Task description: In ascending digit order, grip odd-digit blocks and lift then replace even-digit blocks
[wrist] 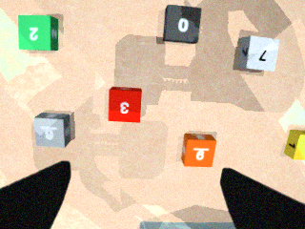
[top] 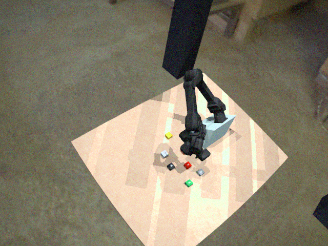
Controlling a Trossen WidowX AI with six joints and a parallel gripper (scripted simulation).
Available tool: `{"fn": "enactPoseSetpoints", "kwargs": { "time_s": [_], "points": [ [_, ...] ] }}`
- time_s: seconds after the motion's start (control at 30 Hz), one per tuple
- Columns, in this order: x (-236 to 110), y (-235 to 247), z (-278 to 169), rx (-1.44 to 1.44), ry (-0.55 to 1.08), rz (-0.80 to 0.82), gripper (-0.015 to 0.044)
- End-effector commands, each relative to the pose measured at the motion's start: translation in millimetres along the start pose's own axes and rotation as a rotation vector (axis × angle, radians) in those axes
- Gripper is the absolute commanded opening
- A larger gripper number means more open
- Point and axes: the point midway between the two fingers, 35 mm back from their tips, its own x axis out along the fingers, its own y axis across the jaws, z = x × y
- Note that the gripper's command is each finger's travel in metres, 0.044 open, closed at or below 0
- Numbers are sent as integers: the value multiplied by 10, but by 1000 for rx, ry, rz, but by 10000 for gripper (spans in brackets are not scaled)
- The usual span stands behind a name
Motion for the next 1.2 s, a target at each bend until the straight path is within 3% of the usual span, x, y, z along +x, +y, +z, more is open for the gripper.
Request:
{"fn": "enactPoseSetpoints", "kwargs": {
  "time_s": [0.0,0.63,0.93,1.17],
  "points": [
    [3,137,47,2,3,2,400],
    [3,150,45,2,3,3,400],
    [-10,970,-210,5,5,11,400],
    [-10,1015,-227,2,3,8,400]
  ]
}}
